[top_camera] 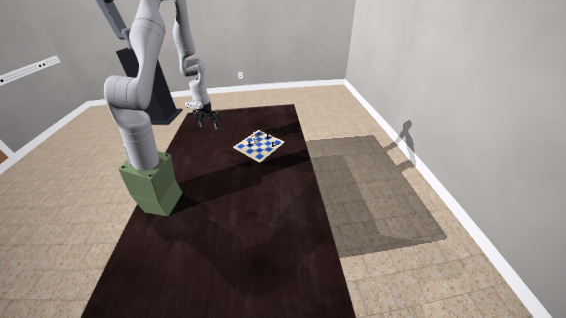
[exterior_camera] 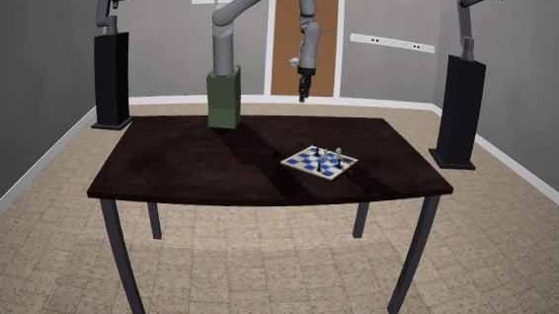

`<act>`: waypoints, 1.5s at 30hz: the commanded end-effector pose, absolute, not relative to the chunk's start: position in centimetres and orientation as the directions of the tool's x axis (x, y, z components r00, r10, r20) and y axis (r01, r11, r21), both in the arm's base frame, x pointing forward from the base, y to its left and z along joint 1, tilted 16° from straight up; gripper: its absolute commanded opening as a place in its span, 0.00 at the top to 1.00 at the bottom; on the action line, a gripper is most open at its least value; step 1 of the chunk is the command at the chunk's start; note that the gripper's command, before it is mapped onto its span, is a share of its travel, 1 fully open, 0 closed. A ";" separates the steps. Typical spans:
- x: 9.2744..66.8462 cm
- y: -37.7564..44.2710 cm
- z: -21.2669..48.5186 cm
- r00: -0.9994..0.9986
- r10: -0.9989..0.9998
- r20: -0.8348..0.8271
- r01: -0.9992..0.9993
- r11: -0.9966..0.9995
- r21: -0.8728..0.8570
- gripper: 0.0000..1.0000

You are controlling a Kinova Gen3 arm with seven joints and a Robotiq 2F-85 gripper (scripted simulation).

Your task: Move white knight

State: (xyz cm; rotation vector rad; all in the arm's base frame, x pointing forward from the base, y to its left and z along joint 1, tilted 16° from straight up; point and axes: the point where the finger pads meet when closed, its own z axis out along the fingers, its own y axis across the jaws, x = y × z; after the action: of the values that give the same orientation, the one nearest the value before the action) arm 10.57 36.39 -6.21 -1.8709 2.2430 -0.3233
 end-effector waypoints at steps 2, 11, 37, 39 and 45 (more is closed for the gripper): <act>10.6 36.4 -6.2 -0.177 -0.984 -0.016 -0.940 0.174 -0.294 0.00; 10.6 36.4 -6.2 -0.177 -0.984 -0.016 -0.940 0.174 -0.294 0.00; 11.0 37.6 -6.9 -0.120 -0.992 0.037 -0.942 0.102 -0.320 0.00; 11.1 38.0 -7.1 -0.103 -0.993 0.055 -0.942 0.079 -0.327 0.00; 11.6 39.7 -8.1 -0.033 -0.992 0.125 -0.936 -0.013 -0.351 0.00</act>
State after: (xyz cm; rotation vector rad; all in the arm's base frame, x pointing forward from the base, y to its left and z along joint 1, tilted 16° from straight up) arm 11.37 38.85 -7.36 -2.0492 2.0990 -0.4917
